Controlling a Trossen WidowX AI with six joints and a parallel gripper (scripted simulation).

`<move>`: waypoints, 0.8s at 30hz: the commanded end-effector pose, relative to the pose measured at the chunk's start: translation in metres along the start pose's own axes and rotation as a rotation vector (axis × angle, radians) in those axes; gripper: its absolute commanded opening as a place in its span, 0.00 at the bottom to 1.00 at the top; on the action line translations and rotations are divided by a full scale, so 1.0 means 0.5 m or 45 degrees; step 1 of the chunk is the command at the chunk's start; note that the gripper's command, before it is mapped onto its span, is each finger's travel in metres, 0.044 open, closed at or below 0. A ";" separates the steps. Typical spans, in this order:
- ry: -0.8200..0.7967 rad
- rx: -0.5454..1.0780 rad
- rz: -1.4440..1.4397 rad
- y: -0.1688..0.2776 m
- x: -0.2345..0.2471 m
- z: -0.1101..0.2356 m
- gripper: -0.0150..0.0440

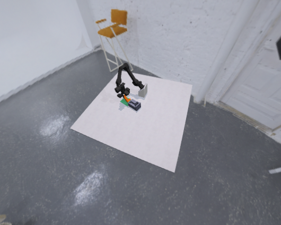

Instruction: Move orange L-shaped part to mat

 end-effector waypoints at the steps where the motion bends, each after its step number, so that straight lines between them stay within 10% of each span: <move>1: -0.005 -0.006 0.005 -0.001 0.002 -0.008 0.25; 8: -0.003 0.002 0.001 0.000 0.001 -0.007 0.25; 24: -0.014 -0.020 0.004 -0.007 -0.005 0.096 0.93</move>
Point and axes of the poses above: the point midway between the two fingers, 35 mm back from their tips, its own z axis back along the fingers, its own x axis across the jaws, y = z × x, the point moved 9 cm from there along z, back along the fingers, and after that the axes turned 12 degrees about -z, right-handed, at the moved point
